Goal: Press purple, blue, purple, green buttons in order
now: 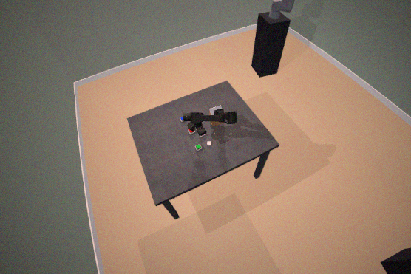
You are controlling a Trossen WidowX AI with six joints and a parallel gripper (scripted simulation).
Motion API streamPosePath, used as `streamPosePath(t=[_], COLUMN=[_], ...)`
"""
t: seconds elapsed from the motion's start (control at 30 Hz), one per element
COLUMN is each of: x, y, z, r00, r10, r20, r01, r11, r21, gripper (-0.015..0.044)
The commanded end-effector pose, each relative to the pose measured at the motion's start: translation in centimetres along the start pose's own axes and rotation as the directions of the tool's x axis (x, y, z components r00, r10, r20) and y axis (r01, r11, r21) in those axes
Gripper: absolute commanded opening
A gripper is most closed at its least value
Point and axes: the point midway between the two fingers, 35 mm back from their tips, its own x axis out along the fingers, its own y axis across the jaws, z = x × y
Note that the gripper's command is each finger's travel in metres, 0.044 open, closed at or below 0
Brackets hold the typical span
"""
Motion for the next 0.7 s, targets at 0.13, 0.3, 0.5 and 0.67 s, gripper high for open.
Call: streamPosePath(t=[0.13,0.3,0.5,0.67], x=[-0.2,-0.2,2.1,6.0], y=[8.3,8.3,8.3,8.6], z=[4.8,4.8,5.0,4.8], r00=[1.0,1.0,1.0,0.999], r10=[0.028,0.028,0.025,0.031], r20=[0.009,0.009,0.009,0.011], r01=[-0.028,-0.028,-0.025,-0.031], r11=[0.999,0.999,1.0,0.999], r21=[-0.018,-0.018,-0.019,-0.019], gripper=[0.002,0.002,0.002,0.002])
